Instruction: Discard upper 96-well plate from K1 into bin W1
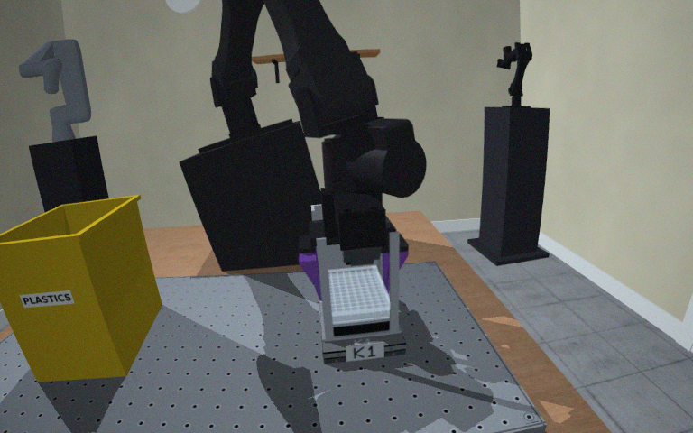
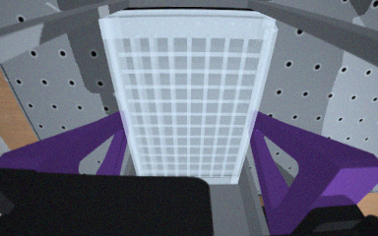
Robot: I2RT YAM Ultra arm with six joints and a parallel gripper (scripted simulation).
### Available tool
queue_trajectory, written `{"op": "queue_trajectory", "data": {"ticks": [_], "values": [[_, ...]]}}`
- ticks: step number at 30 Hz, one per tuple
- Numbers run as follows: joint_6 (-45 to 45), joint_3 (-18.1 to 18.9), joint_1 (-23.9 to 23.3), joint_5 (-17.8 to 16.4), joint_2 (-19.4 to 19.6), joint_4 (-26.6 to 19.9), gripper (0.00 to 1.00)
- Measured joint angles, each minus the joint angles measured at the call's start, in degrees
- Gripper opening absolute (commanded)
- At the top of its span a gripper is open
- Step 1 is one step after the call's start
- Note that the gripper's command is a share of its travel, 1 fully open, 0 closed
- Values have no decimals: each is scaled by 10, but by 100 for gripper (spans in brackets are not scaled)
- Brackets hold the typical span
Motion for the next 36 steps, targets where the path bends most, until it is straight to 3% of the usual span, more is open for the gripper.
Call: {"op": "queue_trajectory", "data": {"ticks": [27, 36], "values": [[0, 0, 0, 0, 0, 0, 0], [3, -7, 3, 0, -19, -12, 0]]}}
